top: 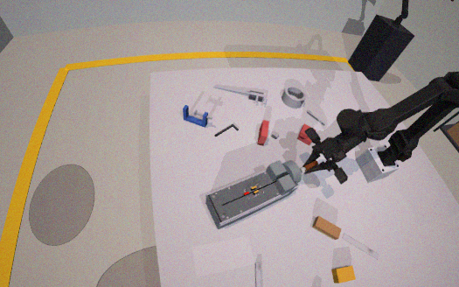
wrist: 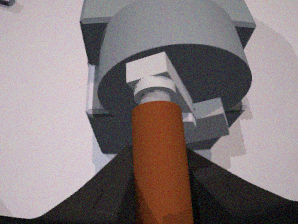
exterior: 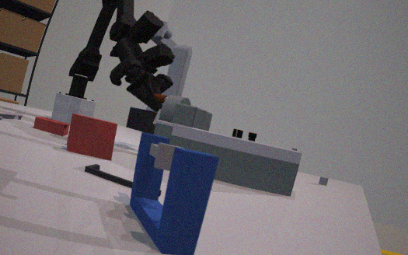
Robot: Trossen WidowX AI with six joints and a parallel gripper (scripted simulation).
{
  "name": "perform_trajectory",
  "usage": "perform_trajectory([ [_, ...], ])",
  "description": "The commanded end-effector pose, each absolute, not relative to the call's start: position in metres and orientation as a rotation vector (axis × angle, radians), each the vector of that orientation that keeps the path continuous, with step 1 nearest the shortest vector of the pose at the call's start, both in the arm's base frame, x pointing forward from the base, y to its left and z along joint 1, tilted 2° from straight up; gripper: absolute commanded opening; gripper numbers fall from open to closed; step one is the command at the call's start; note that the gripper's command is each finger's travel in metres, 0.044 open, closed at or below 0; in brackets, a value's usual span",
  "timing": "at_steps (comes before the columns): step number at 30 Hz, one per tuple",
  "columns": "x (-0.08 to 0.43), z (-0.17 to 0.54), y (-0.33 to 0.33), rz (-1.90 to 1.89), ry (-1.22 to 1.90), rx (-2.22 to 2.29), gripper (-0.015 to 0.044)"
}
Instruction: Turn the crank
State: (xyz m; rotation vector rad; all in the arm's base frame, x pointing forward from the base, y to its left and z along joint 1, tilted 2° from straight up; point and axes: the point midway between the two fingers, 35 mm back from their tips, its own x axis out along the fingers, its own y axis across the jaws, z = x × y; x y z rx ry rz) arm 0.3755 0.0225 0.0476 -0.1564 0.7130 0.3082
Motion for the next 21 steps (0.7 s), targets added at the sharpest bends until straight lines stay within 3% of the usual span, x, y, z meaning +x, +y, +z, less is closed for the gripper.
perform_trajectory([
  [1, 0.3730, 0.0432, 0.0304, 0.329, 0.723, -0.153, 0.0000],
  [21, 0.3720, 0.0375, 0.0346, 0.329, 0.723, -0.153, 0.0000],
])
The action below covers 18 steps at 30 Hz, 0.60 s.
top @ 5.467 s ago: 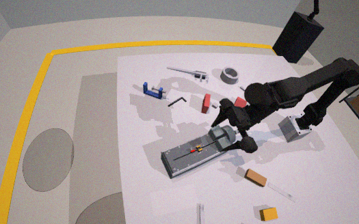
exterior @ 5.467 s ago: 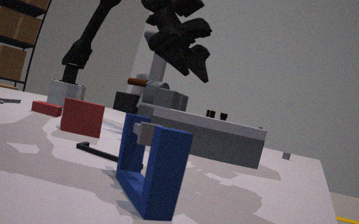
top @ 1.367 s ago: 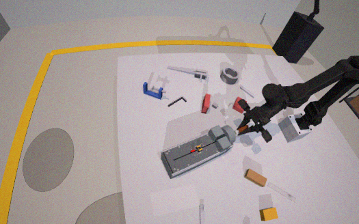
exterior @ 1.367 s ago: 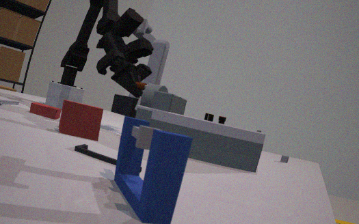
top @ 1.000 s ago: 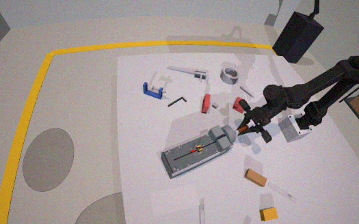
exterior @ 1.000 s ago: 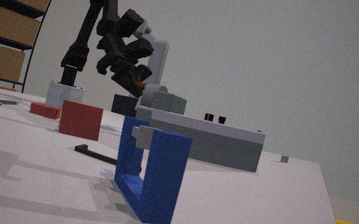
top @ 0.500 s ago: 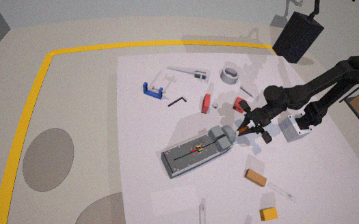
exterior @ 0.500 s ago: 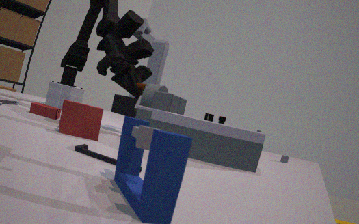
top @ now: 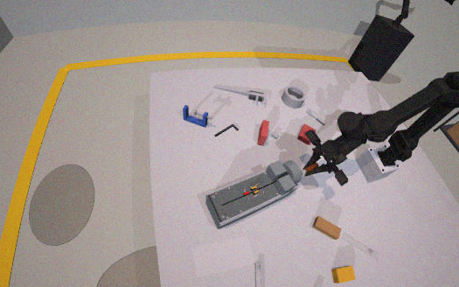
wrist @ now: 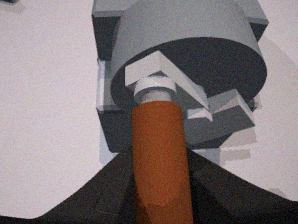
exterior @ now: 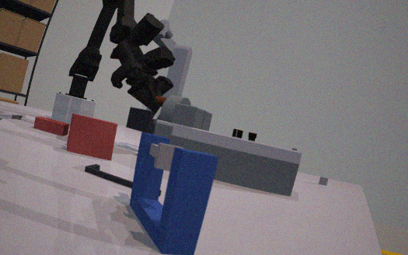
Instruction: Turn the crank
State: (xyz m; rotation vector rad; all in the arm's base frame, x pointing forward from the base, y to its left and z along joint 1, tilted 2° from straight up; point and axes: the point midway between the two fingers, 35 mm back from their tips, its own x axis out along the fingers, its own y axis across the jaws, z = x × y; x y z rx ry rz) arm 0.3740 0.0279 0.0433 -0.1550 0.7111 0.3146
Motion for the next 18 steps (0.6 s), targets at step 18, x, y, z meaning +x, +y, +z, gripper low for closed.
perform_trajectory([
  [18, 0.371, 0.025, 0.039, 0.329, 0.724, -0.152, 0.0000],
])
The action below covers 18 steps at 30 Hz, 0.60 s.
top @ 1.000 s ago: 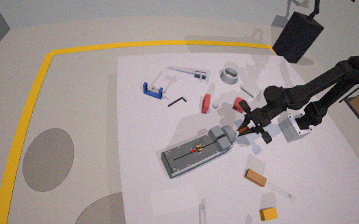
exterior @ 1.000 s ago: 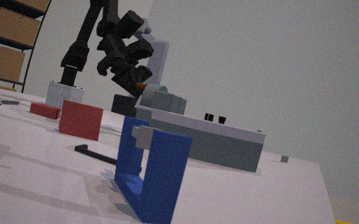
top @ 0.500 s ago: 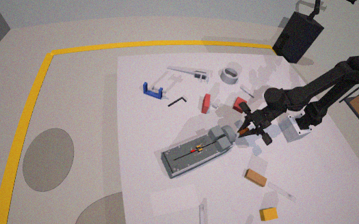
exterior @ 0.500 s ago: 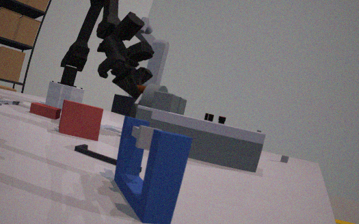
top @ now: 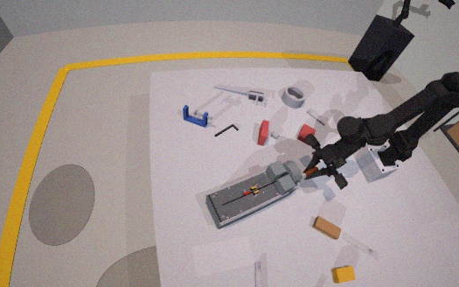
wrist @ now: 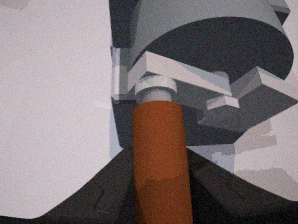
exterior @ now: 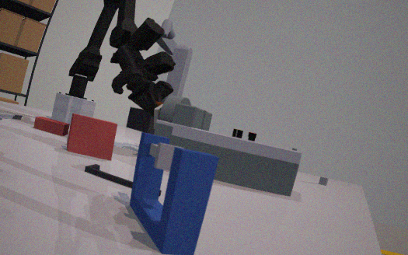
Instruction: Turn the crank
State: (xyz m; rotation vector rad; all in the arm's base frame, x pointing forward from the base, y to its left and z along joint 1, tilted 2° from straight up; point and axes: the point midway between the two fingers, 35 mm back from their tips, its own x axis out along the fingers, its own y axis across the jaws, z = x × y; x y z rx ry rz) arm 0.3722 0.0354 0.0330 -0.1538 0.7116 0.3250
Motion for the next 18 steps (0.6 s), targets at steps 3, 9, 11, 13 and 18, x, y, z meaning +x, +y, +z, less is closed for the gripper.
perform_trajectory([
  [3, 0.371, 0.022, 0.040, 0.329, 0.724, -0.152, 0.0000],
  [9, 0.372, 0.014, 0.039, 0.329, 0.724, -0.152, 0.0000],
  [11, 0.372, 0.011, 0.039, 0.329, 0.724, -0.152, 0.0000],
  [13, 0.373, 0.009, 0.038, 0.329, 0.724, -0.152, 0.0000],
  [18, 0.375, 0.002, 0.034, 0.329, 0.724, -0.153, 0.0000],
])
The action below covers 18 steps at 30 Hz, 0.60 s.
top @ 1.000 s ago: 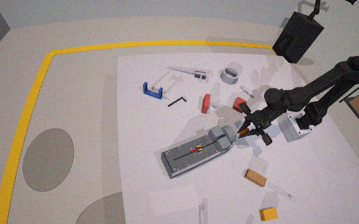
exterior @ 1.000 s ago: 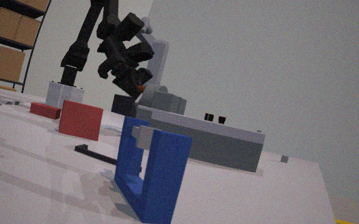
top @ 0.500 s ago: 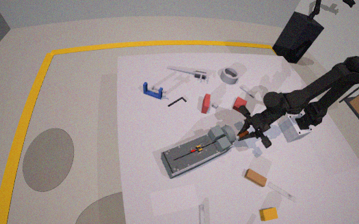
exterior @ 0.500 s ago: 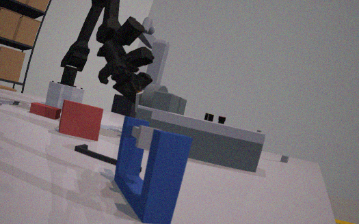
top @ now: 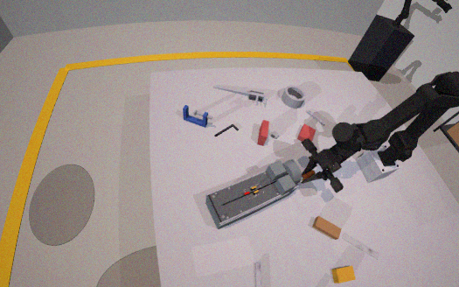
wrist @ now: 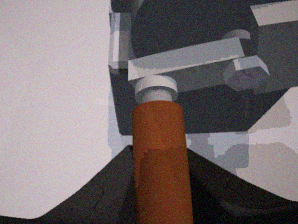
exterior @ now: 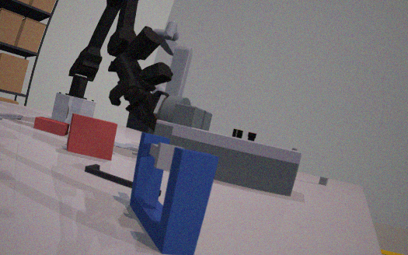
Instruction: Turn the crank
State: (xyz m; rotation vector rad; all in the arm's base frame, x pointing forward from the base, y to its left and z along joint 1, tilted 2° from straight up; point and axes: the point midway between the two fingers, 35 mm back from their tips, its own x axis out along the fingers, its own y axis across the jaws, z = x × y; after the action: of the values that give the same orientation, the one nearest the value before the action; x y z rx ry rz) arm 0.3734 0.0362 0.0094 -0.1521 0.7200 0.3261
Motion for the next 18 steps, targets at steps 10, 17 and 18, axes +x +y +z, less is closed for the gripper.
perform_trajectory([
  [10, 0.379, -0.008, 0.024, 0.328, 0.724, -0.154, 0.0000],
  [17, 0.381, -0.011, 0.016, 0.328, 0.724, -0.154, 0.0000],
  [18, 0.382, -0.011, 0.015, 0.328, 0.724, -0.155, 0.0000],
])
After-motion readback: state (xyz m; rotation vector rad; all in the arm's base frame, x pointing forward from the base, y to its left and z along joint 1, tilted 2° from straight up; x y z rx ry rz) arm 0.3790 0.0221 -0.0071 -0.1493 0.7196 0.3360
